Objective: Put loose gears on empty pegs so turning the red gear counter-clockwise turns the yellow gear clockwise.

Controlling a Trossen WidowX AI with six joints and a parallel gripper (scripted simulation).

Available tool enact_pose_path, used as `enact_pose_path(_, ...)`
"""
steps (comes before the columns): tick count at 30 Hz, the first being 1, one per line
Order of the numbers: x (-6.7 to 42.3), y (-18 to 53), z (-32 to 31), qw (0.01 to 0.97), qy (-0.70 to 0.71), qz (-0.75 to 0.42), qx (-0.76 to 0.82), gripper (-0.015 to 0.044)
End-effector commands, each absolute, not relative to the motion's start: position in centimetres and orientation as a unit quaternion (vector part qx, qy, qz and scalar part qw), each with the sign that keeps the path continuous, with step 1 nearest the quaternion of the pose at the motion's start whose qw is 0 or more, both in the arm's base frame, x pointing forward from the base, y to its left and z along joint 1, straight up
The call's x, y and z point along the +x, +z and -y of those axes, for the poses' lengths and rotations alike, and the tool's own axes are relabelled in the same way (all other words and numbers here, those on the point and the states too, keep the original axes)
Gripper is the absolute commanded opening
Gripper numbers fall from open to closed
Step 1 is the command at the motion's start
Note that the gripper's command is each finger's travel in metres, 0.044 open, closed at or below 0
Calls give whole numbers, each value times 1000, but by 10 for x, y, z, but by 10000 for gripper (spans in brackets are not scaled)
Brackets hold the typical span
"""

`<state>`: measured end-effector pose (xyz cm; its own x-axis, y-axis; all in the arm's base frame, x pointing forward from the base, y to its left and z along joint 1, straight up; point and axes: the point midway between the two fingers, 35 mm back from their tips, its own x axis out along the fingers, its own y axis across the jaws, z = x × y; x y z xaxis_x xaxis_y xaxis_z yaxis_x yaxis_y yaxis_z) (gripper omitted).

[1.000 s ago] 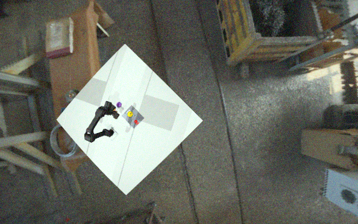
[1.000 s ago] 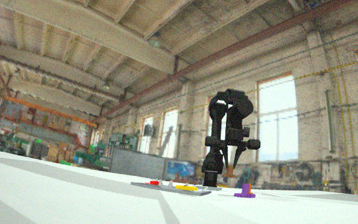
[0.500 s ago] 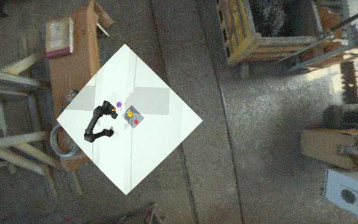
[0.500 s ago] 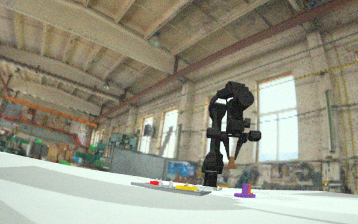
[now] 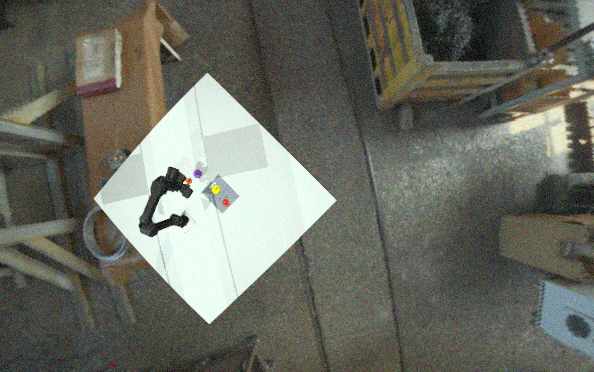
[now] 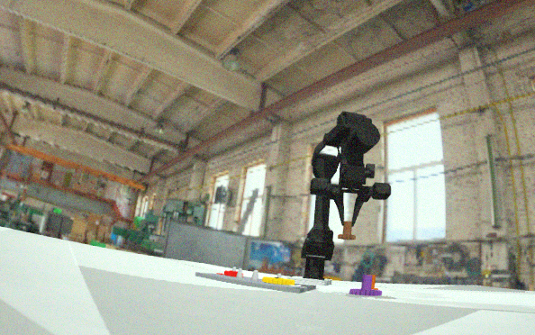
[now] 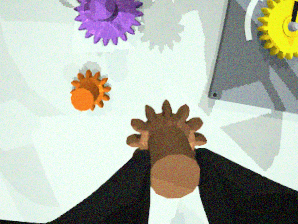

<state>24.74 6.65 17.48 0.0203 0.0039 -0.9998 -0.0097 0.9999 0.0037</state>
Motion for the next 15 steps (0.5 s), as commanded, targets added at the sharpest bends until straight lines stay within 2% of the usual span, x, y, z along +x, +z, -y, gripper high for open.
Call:
enact_pose_path(1, 247, 184, -67, 717, 4, -697, 2, 0)
enact_pose_path(15, 249, 196, -62, 717, 4, -697, 1, 0)
